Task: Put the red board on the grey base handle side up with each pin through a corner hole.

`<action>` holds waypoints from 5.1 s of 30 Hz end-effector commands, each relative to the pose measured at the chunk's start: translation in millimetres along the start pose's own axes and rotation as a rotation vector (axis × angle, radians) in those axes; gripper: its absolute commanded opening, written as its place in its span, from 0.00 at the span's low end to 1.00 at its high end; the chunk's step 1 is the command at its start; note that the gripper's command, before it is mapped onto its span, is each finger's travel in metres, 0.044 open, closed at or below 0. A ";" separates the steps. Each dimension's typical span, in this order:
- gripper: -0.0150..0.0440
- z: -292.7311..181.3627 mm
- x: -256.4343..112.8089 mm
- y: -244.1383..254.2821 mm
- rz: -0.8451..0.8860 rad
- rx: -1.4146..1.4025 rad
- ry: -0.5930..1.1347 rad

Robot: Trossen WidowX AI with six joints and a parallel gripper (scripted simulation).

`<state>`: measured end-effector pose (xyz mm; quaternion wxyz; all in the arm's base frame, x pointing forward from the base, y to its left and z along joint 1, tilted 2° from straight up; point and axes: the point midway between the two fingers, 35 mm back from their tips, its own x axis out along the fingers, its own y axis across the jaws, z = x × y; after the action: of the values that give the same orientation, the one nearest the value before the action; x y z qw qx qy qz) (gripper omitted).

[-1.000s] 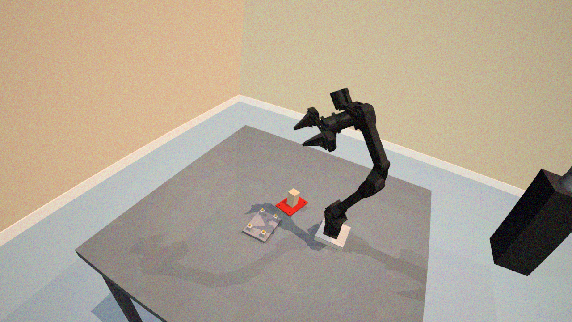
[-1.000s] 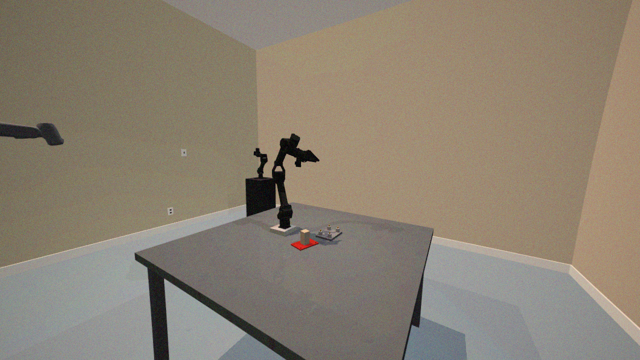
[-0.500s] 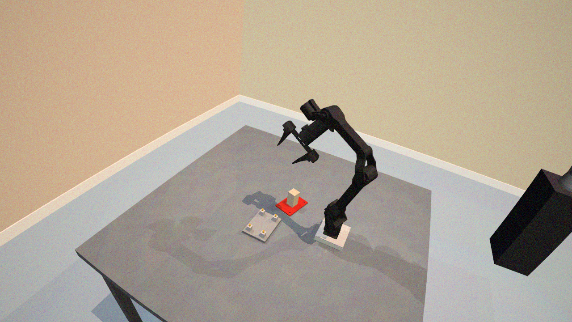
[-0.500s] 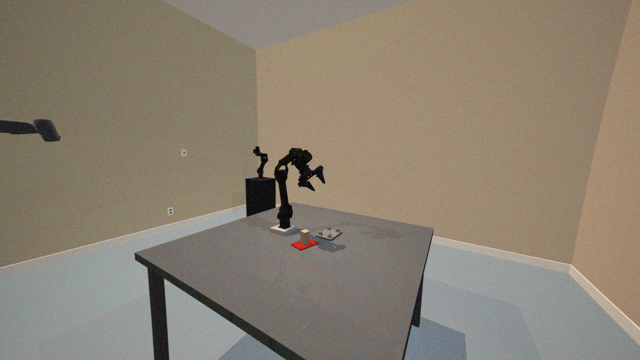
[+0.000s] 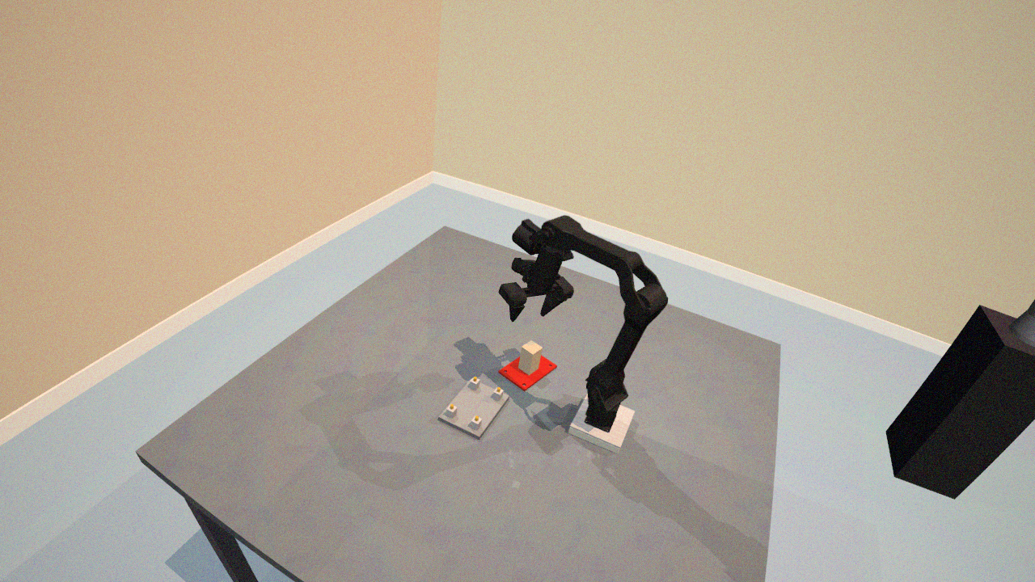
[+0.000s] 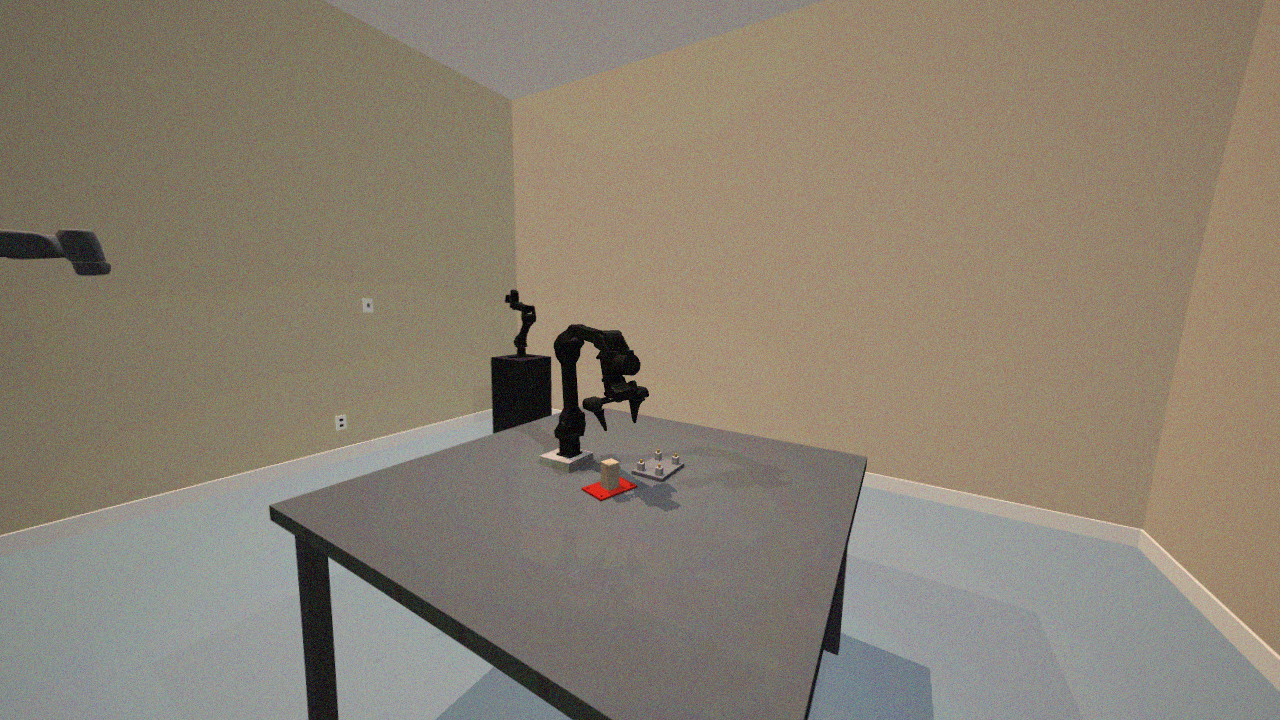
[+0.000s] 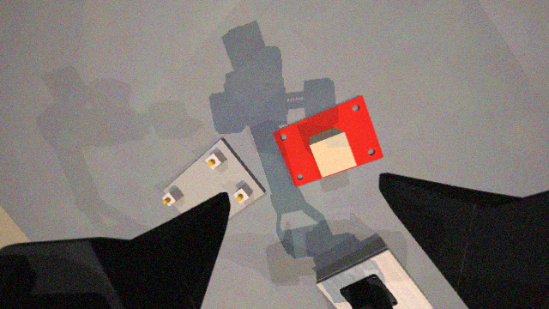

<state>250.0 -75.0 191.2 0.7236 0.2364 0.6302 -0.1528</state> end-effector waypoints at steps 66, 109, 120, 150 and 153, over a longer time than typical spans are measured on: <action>0.96 -14.9 146.5 -45.4 -0.124 -0.274 0.111; 0.25 -5.4 84.4 -35.9 -0.125 -0.274 0.110; 0.25 -6.2 60.0 -33.0 -0.125 -0.274 0.110; 0.25 -10.9 67.4 32.5 -0.108 -0.360 0.120; 0.25 -12.8 68.3 39.1 -0.107 -0.366 0.123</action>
<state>268.0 -35.0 129.6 0.7081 0.0750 0.6994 -0.0613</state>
